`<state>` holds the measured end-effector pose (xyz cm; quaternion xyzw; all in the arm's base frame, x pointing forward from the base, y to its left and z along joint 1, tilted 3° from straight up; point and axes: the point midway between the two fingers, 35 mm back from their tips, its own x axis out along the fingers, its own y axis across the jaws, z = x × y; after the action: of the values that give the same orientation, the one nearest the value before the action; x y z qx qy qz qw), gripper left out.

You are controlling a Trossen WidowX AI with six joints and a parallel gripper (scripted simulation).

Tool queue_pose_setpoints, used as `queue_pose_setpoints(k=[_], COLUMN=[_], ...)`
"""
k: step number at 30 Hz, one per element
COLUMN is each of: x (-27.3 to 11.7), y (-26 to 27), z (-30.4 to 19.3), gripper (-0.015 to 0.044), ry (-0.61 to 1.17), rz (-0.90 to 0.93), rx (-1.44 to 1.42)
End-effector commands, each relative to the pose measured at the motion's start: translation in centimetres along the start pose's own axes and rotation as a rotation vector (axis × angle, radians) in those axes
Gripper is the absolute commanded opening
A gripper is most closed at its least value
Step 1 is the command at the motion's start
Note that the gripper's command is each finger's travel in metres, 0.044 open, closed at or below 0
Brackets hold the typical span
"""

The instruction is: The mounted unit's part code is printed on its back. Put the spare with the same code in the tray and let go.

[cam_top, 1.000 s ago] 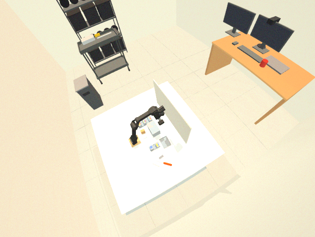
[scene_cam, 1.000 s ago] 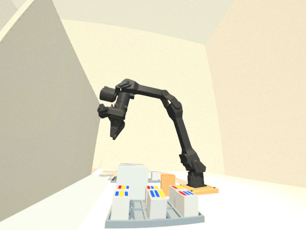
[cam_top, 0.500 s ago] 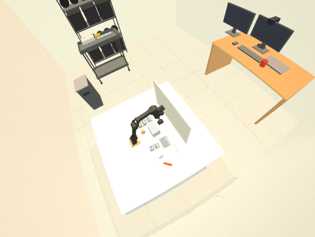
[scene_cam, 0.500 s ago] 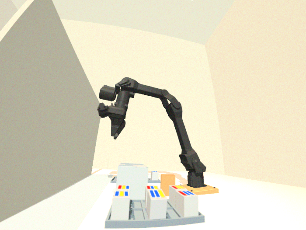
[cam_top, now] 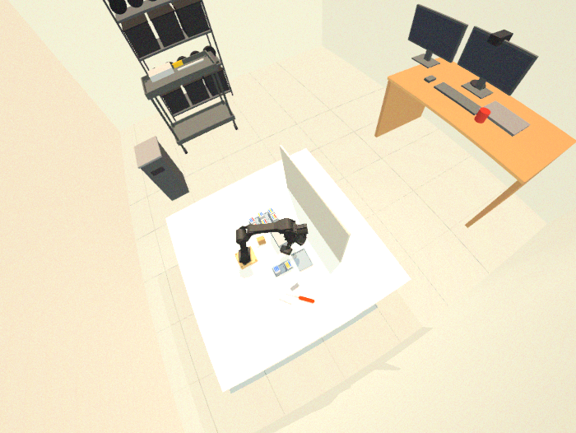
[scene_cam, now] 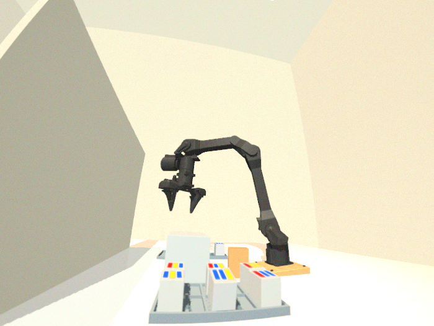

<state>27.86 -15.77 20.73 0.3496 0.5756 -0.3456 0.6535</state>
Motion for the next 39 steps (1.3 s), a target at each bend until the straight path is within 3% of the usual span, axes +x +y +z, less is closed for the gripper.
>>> queue_pose_setpoints(k=[1,4,14,20,39], x=[1.4,2.3,2.3,5.5,7.5], y=[-6.3,-9.6,-9.8,-9.9,-9.9], z=[0.5,0.3,0.3,0.1,0.1], gripper=[0.044,0.044,0.044,0.03,0.03], ry=[0.012,0.019,0.02,0.02,0.02], rz=[-0.015,-0.027,-0.027,-0.027,-0.027], rx=[0.409,0.633,0.648,0.648,0.648])
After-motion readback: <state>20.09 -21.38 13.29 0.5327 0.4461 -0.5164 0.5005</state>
